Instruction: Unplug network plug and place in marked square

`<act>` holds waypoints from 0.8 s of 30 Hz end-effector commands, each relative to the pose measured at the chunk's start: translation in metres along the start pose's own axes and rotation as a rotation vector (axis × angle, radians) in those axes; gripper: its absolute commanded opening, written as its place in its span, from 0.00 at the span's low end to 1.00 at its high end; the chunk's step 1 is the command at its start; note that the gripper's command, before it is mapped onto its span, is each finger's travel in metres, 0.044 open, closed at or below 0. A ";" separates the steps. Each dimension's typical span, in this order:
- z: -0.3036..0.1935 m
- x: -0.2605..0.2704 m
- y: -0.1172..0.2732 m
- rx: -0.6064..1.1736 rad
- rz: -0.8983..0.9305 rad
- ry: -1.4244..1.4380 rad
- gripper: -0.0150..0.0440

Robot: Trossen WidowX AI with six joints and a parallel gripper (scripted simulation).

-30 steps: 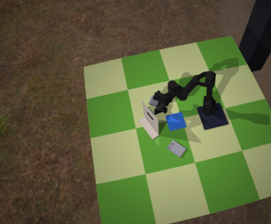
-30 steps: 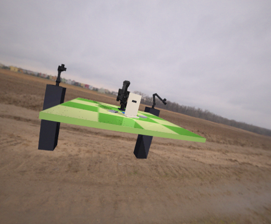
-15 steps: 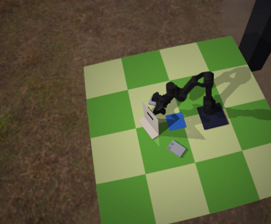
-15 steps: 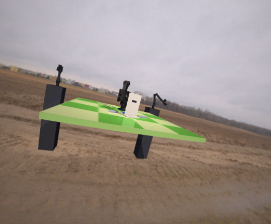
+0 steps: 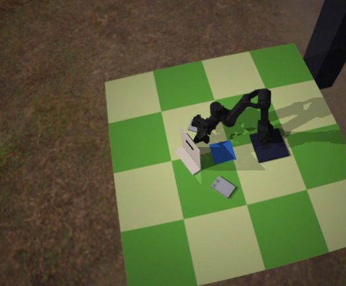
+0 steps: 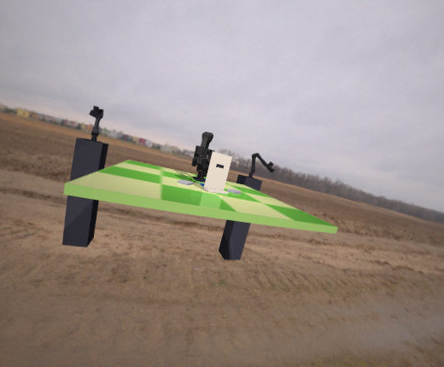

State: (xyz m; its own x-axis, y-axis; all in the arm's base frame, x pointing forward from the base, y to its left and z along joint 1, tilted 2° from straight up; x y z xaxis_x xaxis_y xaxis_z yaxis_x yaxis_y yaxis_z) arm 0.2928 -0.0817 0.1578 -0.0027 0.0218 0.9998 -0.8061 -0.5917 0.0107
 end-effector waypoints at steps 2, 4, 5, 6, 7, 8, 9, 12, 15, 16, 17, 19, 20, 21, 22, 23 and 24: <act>0.000 0.000 0.001 -0.004 0.000 -0.003 0.25; -0.001 0.000 0.003 -0.004 -0.001 -0.003 0.25; -0.001 0.000 0.004 -0.004 -0.001 -0.003 0.25; -0.001 0.000 0.004 -0.004 -0.001 -0.003 0.25; -0.002 0.000 0.005 -0.004 -0.001 -0.003 0.25; -0.002 0.000 0.006 -0.004 -0.001 -0.003 0.25; -0.002 0.000 0.007 -0.004 -0.001 -0.003 0.25; -0.002 0.000 0.009 -0.004 -0.001 -0.003 0.25; -0.003 0.000 0.011 -0.004 -0.002 -0.003 0.25; -0.003 0.000 0.012 -0.004 -0.002 -0.003 0.25; -0.003 0.000 0.013 -0.004 -0.002 -0.003 0.25; -0.004 0.000 0.014 -0.004 -0.002 -0.003 0.25; -0.004 0.000 0.015 -0.004 -0.002 -0.003 0.25; -0.004 0.000 0.016 -0.004 -0.002 -0.003 0.25; -0.004 0.000 0.017 -0.004 -0.002 -0.003 0.25; -0.005 0.000 0.018 -0.004 -0.002 -0.004 0.25; -0.005 0.000 0.018 -0.004 -0.002 -0.004 0.25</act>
State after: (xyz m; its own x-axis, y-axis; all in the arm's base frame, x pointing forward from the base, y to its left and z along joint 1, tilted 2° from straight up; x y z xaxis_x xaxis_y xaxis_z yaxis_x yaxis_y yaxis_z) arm 0.2793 -0.0872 0.1582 0.0008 0.0193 0.9998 -0.8087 -0.5881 0.0120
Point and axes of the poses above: the point midway between the two fingers, 35 mm back from their tips, its own y axis back along the fingers, its own x axis across the jaws, z = x × y, the point moved 10 cm from there along y, back along the fingers, and after that the axes turned 1 degree about -y, right-handed, at the moved point
